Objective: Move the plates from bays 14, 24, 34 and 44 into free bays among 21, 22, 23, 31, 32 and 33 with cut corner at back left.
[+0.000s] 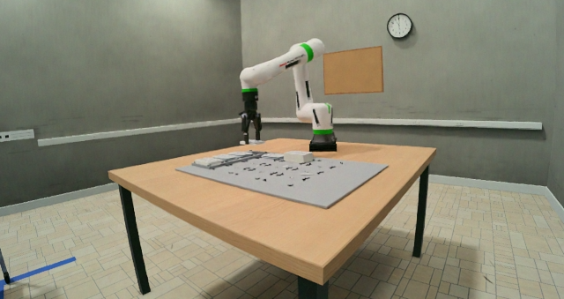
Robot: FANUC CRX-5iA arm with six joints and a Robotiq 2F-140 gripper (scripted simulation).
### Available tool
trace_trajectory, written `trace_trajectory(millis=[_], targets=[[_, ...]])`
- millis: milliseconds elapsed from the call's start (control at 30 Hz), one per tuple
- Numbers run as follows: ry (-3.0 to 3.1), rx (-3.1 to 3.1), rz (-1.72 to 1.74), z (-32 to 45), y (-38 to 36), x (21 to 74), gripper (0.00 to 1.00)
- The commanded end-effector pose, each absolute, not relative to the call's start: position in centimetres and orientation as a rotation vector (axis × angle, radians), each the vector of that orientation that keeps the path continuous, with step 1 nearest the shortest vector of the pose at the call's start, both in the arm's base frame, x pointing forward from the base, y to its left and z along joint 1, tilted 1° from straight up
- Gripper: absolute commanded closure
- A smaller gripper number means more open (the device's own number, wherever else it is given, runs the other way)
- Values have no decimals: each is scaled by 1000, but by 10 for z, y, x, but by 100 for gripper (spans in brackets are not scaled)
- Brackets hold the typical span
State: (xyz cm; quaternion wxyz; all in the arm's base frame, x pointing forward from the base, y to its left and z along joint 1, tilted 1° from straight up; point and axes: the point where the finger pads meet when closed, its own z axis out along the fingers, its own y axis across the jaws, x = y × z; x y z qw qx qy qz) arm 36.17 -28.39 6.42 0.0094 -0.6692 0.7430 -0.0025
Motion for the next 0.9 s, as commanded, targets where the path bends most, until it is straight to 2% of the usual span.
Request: trace_trajectory(millis=[0, 867], targets=[[2320, -2091, -11, 65, -280, 366, 90], [2320, -2091, -11, 66, -230, 407, 90]])
